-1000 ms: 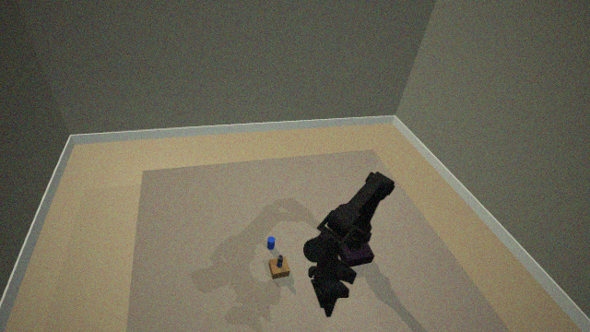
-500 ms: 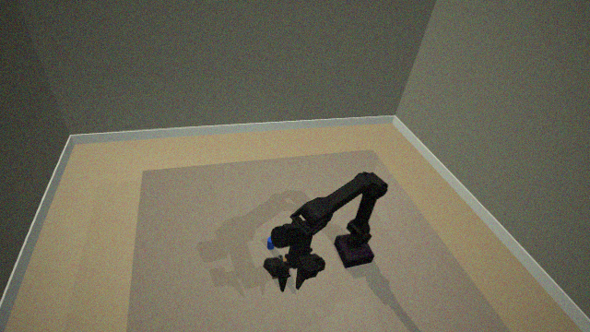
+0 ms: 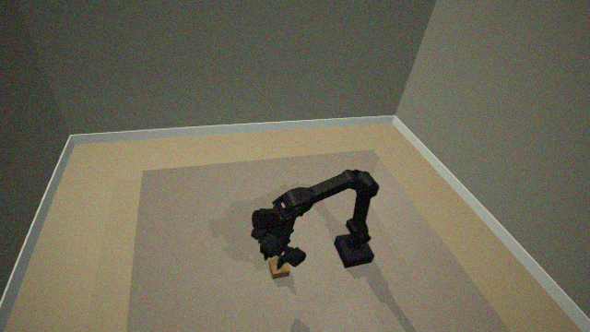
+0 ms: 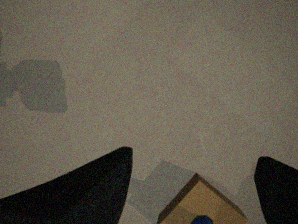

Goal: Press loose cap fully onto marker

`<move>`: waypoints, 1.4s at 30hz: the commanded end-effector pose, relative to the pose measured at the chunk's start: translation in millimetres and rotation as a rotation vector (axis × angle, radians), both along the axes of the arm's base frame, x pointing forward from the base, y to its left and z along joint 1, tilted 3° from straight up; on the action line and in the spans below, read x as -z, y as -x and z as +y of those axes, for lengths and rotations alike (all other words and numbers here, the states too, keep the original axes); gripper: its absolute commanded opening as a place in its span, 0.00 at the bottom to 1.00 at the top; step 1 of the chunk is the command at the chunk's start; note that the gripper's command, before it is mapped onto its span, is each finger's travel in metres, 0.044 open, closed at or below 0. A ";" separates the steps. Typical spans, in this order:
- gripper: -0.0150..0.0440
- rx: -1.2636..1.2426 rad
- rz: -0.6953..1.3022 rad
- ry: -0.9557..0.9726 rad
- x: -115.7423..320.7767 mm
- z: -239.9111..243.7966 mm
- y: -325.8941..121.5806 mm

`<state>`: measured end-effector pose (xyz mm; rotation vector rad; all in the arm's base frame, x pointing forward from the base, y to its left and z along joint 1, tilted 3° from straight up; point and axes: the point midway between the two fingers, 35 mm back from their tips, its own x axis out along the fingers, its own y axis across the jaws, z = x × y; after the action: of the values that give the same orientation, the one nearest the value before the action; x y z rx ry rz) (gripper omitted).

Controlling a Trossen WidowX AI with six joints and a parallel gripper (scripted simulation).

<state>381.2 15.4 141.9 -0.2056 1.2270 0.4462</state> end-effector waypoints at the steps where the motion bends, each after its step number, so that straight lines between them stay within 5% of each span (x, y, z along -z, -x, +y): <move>1: 0.68 0.686 0.213 -0.042 23.8 -69.0 16.3; 15: 0.68 1.665 0.408 -0.065 48.1 -156.4 64.3; 27: 0.68 1.672 0.409 -0.065 48.2 -158.3 65.9; 42: 0.68 1.672 0.409 -0.065 98.6 -158.8 67.5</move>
<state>314.9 -142.4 49.4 0.9811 1.3566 -0.9617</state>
